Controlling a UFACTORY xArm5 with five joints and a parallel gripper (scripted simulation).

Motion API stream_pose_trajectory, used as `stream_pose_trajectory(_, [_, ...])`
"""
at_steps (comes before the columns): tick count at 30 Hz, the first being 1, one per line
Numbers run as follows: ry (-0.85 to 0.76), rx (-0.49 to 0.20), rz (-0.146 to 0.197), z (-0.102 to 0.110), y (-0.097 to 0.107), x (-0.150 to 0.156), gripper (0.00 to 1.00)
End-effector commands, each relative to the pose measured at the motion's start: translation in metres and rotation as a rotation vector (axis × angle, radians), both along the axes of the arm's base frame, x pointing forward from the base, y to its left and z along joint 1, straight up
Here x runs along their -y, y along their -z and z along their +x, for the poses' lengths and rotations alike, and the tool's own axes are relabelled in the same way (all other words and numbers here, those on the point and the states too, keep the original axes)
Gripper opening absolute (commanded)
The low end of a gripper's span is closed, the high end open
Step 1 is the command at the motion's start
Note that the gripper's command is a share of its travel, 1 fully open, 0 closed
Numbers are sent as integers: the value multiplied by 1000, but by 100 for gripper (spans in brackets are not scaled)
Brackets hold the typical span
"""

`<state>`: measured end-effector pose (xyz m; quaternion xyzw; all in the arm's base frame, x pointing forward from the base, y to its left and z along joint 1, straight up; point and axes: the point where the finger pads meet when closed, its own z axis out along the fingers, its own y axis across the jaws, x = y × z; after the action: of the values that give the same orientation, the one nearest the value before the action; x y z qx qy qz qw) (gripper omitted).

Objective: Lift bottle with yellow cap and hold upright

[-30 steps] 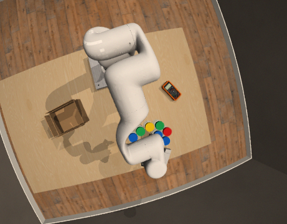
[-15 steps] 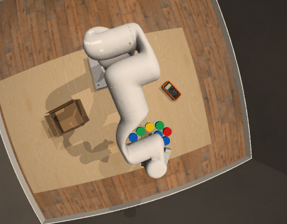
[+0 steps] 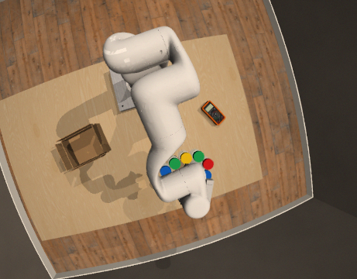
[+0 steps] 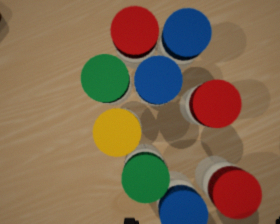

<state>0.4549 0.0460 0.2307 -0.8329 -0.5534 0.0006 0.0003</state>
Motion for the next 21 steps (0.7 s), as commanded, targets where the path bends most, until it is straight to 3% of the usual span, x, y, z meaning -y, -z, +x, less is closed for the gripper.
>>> stream_pose_trajectory(1, [-79, 6, 0, -2, 1, -6, 79])
stream_pose_trajectory(21, [-384, 5, -1, -17, 12, -26, 79])
